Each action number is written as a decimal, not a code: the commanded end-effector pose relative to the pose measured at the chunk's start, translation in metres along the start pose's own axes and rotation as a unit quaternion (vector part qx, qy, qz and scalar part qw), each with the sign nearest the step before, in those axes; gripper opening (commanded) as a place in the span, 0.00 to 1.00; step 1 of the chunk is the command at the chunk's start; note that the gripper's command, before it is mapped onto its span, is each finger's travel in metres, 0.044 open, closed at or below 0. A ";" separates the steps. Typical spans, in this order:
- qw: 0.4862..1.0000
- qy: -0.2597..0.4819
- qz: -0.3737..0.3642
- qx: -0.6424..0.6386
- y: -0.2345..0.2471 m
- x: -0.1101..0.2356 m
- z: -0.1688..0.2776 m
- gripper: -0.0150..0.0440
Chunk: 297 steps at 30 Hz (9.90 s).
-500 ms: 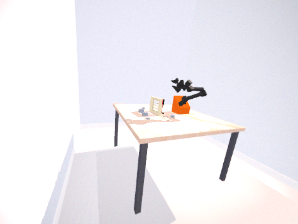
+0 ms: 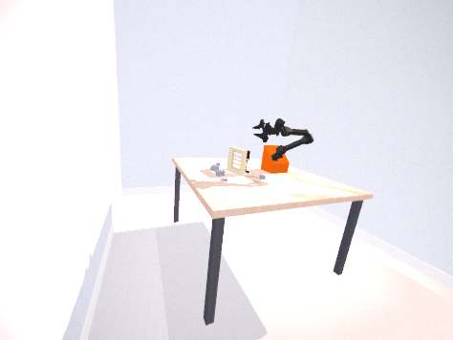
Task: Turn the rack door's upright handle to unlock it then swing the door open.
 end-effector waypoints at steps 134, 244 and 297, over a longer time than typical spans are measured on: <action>0.734 0.481 -0.464 -0.120 0.021 -0.097 0.163 0.28; 0.586 0.644 -0.176 -0.458 0.021 -0.097 0.163 0.74; 0.359 0.662 0.092 -0.652 0.019 -0.093 0.166 0.28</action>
Point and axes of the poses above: the point midway between the two fingers, 35 mm back from their tips, its own x axis back along the fingers, its own y axis across the jaws, z = x × y, the point moved 7 cm from there along x, back along the fingers, and after that the axes turned 4 degrees about x, right-handed, at the moved point
